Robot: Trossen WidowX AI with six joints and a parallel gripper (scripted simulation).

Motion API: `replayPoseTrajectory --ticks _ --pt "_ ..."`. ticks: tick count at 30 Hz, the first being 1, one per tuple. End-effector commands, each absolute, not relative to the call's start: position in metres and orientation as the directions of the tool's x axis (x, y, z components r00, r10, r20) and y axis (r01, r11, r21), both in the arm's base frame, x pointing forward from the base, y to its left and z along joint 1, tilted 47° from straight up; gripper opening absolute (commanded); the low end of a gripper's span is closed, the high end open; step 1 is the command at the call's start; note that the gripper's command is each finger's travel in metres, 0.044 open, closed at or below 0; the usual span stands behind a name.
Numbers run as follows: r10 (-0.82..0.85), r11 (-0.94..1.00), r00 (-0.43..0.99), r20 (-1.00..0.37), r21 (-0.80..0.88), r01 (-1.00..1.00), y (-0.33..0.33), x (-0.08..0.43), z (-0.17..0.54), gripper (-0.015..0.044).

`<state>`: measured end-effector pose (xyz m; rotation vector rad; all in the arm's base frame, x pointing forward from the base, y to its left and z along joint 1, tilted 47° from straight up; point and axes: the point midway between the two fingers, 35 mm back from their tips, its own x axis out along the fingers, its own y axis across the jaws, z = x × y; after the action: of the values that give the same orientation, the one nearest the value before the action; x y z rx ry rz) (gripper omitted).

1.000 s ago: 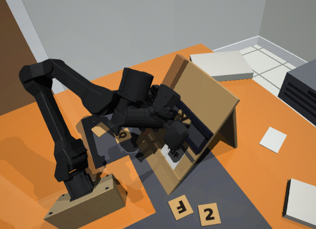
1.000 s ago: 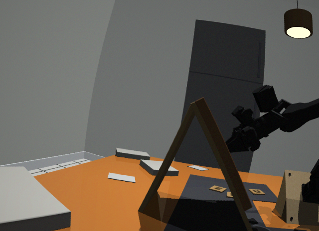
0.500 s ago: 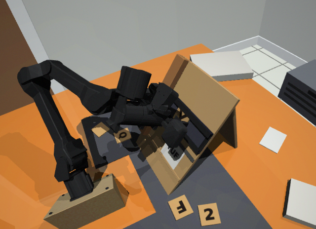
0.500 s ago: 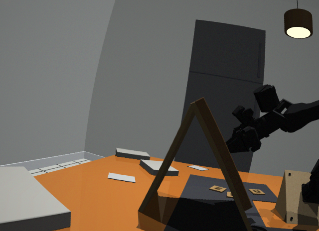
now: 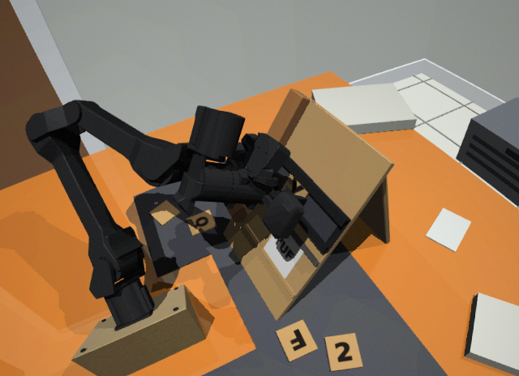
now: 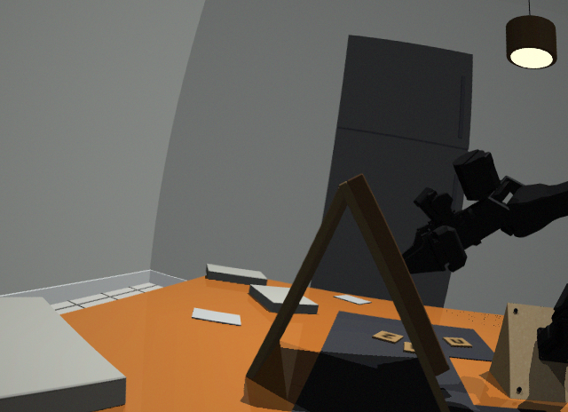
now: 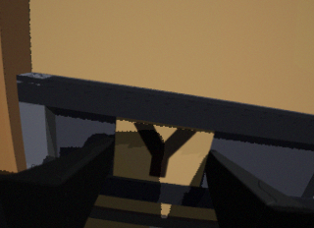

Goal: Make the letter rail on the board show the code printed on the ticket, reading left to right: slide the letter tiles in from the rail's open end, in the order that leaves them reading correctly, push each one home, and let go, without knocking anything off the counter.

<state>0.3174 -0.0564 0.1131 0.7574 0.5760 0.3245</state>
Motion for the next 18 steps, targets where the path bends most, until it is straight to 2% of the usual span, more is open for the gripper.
replayPoseTrajectory --ticks 1,18 --pt "0.470 0.687 0.800 -0.373 0.724 -0.066 -0.0550 0.3170 0.1148 0.0000" --pt "0.470 0.686 0.800 -0.373 0.724 -0.066 -0.0483 0.3163 0.1218 0.0000"
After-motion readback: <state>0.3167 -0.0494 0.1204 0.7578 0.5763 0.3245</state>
